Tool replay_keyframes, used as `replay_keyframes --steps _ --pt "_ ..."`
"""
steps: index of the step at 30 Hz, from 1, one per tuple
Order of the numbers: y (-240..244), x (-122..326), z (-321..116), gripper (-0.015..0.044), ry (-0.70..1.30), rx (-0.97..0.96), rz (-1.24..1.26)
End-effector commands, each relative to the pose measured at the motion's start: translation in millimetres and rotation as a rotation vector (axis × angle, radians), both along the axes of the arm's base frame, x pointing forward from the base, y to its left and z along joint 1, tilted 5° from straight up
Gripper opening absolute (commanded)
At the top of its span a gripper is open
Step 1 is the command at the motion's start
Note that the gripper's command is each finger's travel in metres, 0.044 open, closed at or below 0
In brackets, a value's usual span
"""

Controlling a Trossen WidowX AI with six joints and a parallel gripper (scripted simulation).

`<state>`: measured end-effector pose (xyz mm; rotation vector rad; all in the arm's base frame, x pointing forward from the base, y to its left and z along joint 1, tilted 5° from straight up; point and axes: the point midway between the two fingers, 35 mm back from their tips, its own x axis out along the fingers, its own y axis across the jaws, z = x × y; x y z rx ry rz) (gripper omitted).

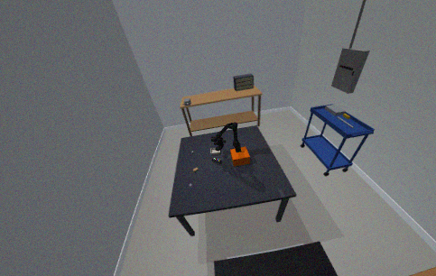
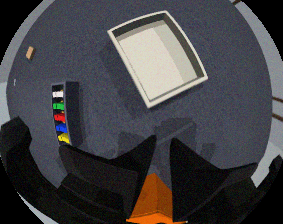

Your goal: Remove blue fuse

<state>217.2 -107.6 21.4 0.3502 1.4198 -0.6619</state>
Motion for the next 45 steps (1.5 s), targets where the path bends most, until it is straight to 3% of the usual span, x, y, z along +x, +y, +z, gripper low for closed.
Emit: replay_keyframes --steps 1,13,45 --pt "61 38 -6 0.0074 0.106 0.041 0.698" --pt "145 66 -14 0.0074 0.21 0.055 1.625" --pt "143 67 -29 0.0074 0.211 0.055 1.63"
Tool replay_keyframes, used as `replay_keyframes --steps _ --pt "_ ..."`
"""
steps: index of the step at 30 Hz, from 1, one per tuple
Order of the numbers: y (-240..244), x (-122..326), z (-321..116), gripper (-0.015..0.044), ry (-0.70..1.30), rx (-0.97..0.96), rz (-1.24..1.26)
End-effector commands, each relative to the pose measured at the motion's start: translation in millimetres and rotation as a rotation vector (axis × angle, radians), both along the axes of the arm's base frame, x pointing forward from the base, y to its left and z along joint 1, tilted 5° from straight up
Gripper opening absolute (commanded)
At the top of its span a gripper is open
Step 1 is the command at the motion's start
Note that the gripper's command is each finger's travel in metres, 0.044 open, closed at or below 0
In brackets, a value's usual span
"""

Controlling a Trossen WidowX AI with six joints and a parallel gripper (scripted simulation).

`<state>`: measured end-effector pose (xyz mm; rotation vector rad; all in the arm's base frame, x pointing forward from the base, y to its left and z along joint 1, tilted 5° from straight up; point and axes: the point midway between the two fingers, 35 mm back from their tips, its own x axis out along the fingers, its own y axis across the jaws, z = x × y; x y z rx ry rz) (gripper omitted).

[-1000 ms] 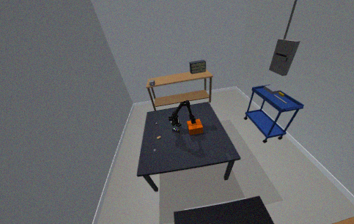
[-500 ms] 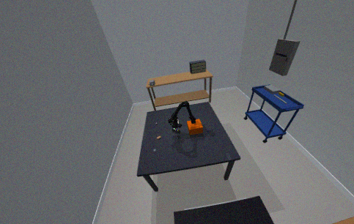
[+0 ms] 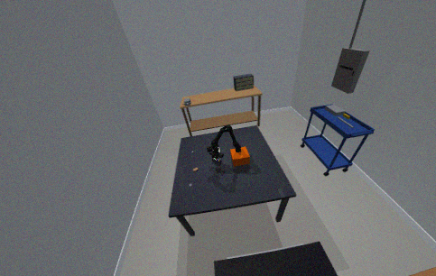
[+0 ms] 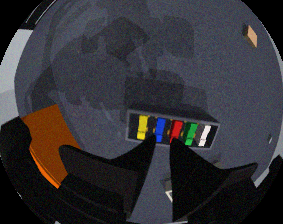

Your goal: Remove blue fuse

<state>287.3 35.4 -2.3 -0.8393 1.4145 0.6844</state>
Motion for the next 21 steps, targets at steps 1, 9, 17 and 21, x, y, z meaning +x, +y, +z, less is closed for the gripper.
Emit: replay_keyframes --steps 1,9,17,21 --pt "0 -3 -7 0.0074 0.011 0.002 0.007" --pt "-1 -3 -14 0.0074 0.011 0.002 0.007" --pt "-2 -3 -21 0.0074 0.011 0.002 0.007" --pt "-2 -3 -22 0.0074 0.011 0.002 0.007"
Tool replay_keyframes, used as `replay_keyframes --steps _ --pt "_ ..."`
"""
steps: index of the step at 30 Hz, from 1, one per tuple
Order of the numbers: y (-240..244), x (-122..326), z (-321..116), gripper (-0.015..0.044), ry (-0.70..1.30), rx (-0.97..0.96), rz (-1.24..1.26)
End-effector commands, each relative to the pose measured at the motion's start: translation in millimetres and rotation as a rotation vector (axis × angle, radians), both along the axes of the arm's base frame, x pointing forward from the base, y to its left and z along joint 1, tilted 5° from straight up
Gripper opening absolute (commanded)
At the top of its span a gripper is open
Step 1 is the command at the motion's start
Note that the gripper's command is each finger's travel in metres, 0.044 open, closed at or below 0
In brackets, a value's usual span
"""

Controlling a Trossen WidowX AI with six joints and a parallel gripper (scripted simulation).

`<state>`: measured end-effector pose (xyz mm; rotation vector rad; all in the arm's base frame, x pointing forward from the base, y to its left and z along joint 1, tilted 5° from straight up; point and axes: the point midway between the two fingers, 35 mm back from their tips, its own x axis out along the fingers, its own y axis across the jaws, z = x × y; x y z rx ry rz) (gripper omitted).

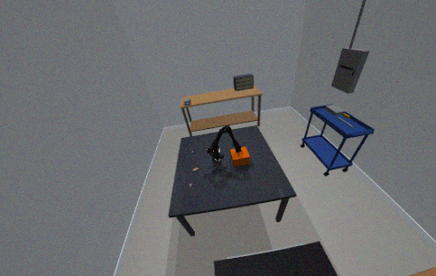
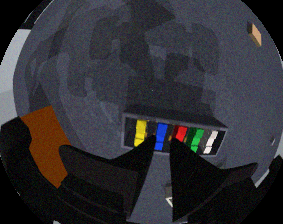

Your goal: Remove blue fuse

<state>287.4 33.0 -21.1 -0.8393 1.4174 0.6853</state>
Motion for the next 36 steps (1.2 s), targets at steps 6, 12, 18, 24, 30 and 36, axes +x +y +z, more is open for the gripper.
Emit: replay_keyframes --steps 6,12,18,24,30,36 --pt "0 -3 -3 0.0074 0.009 0.002 0.007" --pt "0 -2 -5 0.0074 0.009 0.002 0.007" --pt "-1 -2 -11 0.0074 0.009 0.002 0.007" --pt "-1 -2 -13 0.0074 0.009 0.002 0.007" --pt "-1 -2 -13 0.0074 0.009 0.002 0.007" --pt "-1 -2 -13 0.0074 0.009 0.002 0.007"
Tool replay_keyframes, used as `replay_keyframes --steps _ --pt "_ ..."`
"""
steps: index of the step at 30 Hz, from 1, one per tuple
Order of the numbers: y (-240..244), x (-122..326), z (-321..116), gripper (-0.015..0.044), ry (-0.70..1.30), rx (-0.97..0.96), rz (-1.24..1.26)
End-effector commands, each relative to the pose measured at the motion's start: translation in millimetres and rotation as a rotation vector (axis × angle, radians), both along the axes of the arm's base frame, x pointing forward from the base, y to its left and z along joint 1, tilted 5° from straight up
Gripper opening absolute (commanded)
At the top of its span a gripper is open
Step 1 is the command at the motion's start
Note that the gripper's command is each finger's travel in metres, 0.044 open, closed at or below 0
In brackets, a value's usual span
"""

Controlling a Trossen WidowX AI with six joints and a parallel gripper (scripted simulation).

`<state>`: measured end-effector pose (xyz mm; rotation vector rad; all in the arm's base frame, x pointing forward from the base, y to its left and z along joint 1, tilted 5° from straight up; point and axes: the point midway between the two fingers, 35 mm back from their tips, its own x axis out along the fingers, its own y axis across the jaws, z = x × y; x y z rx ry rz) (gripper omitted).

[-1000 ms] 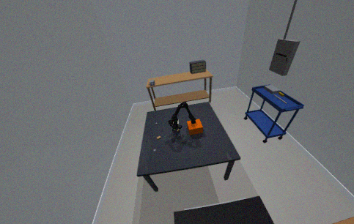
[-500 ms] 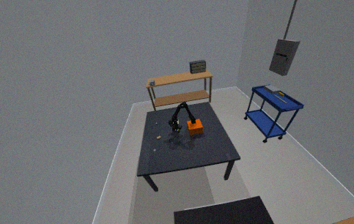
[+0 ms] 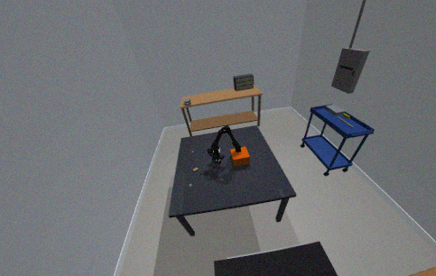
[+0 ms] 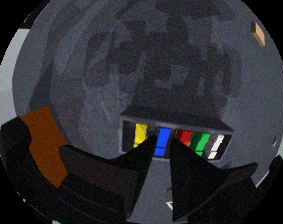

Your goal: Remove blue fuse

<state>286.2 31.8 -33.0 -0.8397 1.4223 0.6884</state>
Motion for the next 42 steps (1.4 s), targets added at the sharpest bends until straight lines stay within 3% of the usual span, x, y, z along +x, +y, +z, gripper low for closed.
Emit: replay_keyframes --steps 1,13,42 --pt "0 -1 -1 0.0074 0.003 0.003 0.005" --pt "0 0 0 0.0001 0.0 0.0 0.0" --pt "1 0 12 0.0 0.001 0.001 0.002"
